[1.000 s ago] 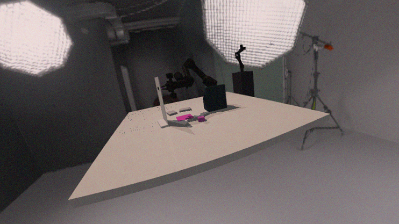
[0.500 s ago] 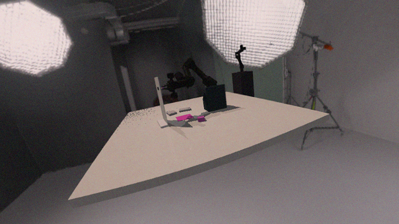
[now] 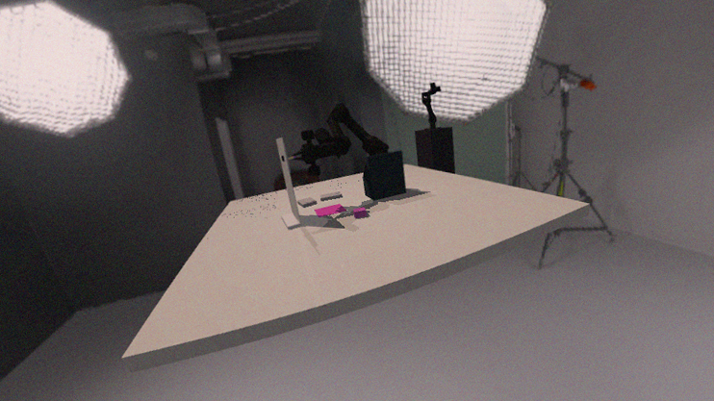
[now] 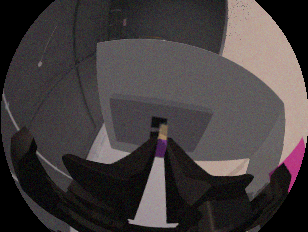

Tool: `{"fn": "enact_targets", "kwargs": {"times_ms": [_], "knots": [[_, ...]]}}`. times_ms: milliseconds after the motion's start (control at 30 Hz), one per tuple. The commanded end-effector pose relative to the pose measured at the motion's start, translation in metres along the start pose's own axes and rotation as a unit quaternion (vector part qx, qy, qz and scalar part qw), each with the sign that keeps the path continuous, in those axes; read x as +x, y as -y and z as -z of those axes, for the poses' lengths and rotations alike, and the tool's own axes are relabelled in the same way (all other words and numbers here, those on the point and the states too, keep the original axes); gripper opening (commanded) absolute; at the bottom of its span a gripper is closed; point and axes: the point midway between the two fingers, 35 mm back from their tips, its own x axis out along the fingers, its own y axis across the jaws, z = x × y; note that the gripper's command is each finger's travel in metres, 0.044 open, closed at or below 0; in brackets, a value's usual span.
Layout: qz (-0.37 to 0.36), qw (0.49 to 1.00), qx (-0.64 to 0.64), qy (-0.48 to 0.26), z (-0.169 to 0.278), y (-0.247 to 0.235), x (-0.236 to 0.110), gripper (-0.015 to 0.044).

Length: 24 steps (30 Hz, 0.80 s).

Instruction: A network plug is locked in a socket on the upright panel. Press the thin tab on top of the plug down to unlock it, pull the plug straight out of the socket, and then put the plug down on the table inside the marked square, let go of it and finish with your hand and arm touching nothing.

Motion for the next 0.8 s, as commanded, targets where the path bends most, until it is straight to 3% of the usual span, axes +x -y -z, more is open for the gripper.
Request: {"fn": "enact_targets", "kwargs": {"times_ms": [0,767], "knots": [[-0.001,1.0,-0.001,0.003,0.0,-0.001,-0.003,0.0],[-0.001,1.0,-0.001,0.003,0.006,-0.001,-0.016,0.0]]}}
